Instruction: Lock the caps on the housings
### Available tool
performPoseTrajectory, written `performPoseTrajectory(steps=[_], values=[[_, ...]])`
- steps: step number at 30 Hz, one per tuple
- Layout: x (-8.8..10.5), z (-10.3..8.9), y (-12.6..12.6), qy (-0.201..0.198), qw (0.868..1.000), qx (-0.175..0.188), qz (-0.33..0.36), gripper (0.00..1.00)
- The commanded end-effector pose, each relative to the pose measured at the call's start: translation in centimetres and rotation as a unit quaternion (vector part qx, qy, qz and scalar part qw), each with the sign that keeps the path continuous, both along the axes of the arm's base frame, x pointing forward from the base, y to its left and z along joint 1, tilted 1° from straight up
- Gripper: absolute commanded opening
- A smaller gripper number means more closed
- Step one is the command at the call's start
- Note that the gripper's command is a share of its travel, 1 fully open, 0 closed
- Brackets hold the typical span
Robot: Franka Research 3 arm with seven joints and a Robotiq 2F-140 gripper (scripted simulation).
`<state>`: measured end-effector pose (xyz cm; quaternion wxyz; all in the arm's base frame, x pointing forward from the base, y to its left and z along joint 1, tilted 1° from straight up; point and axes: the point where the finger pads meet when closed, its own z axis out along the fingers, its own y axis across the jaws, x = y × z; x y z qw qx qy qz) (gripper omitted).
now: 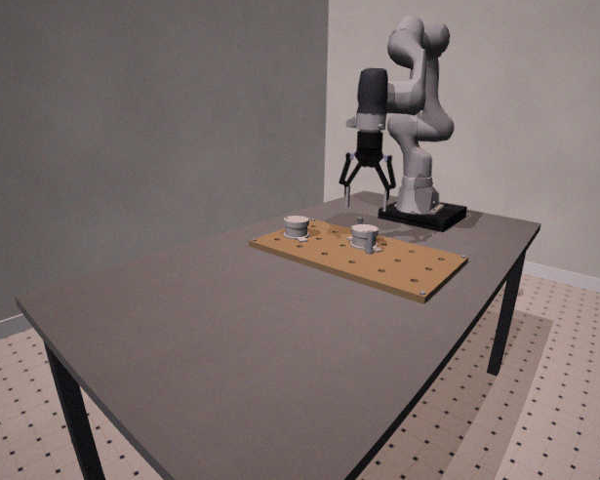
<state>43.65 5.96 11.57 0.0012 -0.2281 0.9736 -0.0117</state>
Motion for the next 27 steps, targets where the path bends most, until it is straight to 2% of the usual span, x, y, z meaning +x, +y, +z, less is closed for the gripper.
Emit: performPoseTrajectory(steps=[1, 27], values=[[-0.1, -0.1, 0.1, 0.001, 1.000, 0.001, 0.004, 0.78], [-0.1, -2.2, 0.0, 0.001, 1.000, 0.001, 0.004, 0.78]])
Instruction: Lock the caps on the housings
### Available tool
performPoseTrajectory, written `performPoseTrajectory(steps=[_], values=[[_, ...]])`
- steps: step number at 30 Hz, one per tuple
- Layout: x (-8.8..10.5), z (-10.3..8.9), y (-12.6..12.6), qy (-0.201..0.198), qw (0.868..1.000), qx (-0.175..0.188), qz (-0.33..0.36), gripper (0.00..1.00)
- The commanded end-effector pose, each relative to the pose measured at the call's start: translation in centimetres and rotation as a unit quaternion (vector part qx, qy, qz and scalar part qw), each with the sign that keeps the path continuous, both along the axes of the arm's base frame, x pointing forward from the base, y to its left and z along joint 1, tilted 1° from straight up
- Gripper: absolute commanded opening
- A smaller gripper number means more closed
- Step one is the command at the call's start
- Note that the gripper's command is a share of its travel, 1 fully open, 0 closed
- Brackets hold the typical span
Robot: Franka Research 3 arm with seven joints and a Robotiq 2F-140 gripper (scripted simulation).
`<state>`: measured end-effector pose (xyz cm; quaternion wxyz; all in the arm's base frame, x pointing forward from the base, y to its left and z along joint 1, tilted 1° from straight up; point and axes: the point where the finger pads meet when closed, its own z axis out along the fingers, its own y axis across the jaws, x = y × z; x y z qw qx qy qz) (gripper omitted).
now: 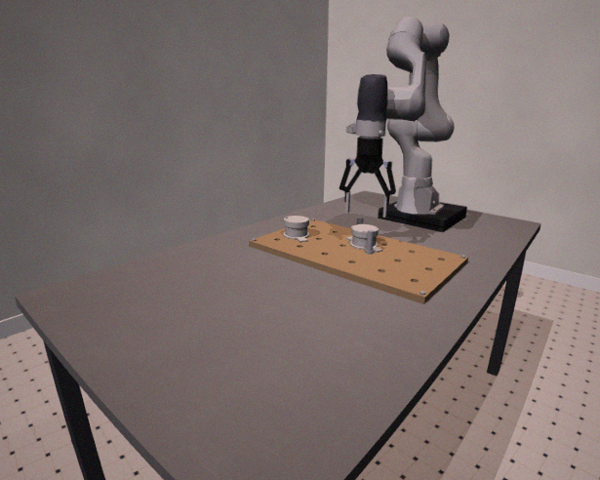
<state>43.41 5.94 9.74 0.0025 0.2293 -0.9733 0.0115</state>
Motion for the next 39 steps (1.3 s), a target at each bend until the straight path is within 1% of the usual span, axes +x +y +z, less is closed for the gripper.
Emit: performPoseTrajectory(steps=[1, 27, 39], values=[[0.2, -0.5, 0.0, -0.003, 1.000, 0.002, 0.003, 0.78], [0.2, -3.7, 0.0, -0.003, 1.000, 0.002, 0.003, 0.78], [0.2, -4.6, -0.1, -0.003, 1.000, 0.002, 0.003, 0.78]])
